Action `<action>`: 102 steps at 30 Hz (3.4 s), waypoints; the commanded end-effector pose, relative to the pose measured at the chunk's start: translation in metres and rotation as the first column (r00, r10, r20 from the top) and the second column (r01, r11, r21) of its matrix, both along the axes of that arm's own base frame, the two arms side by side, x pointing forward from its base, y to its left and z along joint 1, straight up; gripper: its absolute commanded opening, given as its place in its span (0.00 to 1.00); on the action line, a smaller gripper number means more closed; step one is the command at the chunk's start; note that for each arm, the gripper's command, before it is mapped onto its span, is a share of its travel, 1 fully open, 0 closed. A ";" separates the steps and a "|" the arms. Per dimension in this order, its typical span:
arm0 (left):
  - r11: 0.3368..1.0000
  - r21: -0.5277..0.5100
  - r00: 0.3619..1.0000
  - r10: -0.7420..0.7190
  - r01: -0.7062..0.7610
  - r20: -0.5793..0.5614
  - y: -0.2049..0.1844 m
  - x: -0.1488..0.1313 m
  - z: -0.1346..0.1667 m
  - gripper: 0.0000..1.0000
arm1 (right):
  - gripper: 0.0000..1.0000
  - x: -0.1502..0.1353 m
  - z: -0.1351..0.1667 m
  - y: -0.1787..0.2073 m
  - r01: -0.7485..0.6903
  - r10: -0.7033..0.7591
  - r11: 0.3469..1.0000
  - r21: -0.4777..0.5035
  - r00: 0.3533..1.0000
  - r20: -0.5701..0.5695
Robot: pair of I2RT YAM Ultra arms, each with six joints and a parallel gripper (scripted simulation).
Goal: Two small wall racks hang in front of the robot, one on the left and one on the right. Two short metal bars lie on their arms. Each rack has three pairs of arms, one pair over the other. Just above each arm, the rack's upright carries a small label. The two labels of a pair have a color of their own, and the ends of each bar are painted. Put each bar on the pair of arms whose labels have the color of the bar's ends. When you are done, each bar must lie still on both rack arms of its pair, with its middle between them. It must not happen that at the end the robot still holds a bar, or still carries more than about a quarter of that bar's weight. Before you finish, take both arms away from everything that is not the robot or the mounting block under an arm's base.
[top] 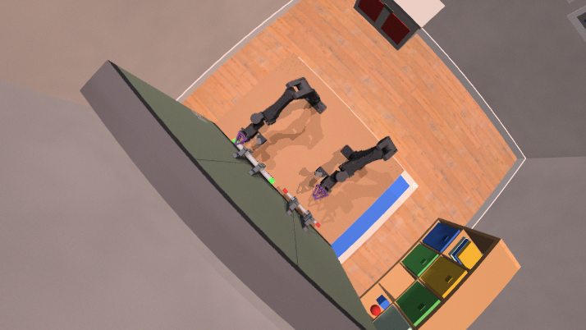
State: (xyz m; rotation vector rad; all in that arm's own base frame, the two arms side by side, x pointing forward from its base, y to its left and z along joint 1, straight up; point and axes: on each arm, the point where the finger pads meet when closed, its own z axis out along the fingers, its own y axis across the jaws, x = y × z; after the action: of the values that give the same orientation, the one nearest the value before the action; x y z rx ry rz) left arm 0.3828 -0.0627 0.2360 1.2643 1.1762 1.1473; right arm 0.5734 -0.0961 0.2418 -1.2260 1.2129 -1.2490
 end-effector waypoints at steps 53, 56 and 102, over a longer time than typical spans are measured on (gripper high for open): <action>1.000 -0.007 1.000 0.006 -0.006 0.030 0.004 -0.001 0.012 1.00 | 0.42 0.001 -0.010 0.003 -0.003 0.003 0.999 0.033 1.000 0.007; 1.000 -0.007 1.000 0.006 -0.006 0.030 0.004 -0.001 0.012 1.00 | 0.49 0.001 -0.010 0.003 -0.003 0.003 0.999 0.033 1.000 0.007; 1.000 -0.007 1.000 0.005 -0.005 0.030 0.004 -0.001 0.012 1.00 | 1.00 -0.026 -0.039 0.000 -0.001 0.001 0.999 0.034 1.000 0.001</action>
State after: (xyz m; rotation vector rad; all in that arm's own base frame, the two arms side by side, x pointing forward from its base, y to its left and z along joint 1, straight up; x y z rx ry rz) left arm 0.3828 -0.0629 0.2360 1.2648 1.1754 1.1464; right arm 0.5542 -0.0936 0.2101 -1.1941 1.1951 -1.2502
